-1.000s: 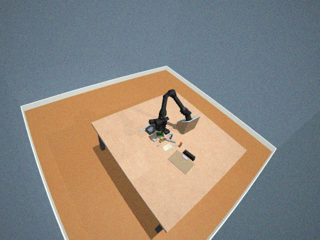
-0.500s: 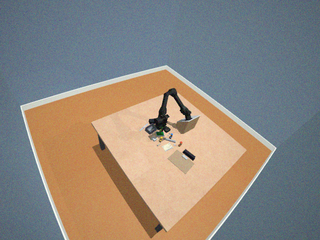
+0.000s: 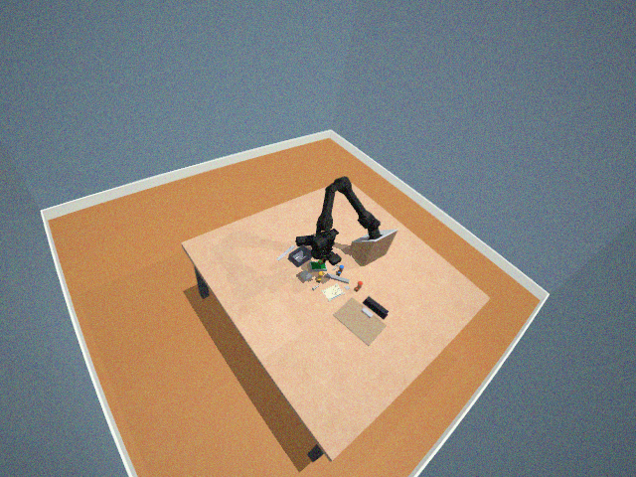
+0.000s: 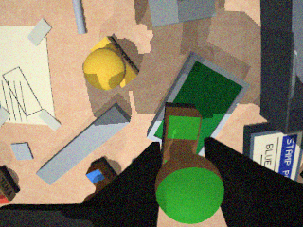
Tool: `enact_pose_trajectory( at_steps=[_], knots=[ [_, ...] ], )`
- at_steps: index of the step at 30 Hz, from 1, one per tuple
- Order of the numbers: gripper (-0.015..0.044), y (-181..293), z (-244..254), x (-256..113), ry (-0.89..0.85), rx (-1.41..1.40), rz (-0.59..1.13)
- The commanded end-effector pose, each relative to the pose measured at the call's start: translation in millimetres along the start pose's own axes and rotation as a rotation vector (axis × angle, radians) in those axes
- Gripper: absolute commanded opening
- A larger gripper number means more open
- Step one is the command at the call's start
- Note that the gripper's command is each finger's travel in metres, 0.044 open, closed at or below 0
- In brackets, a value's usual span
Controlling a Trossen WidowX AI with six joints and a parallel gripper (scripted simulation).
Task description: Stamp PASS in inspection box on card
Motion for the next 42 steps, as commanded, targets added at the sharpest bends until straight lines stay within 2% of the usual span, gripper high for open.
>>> enact_pose_trajectory(
  at_steps=[1,23,42],
  knots=[
    [0.0000,-3.9,21.4,-2.8,-0.011,-0.054,-0.004],
    [0.0000,11.0,146.9,-7.0,-0.008,-0.406,-0.018],
    [0.0000,11.7,151.3,2.2,-0.008,-0.417,-0.020]
  ],
)
Point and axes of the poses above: the point midway between the two fingers, 35 mm back from their tips, its own x axis out along the fingers, its own z axis across the jaws, y = z × x, the point moved 2 cm from there along -x, back along the fingers, and after that the axes turned 14 degrees about x, right-handed, at the moved point
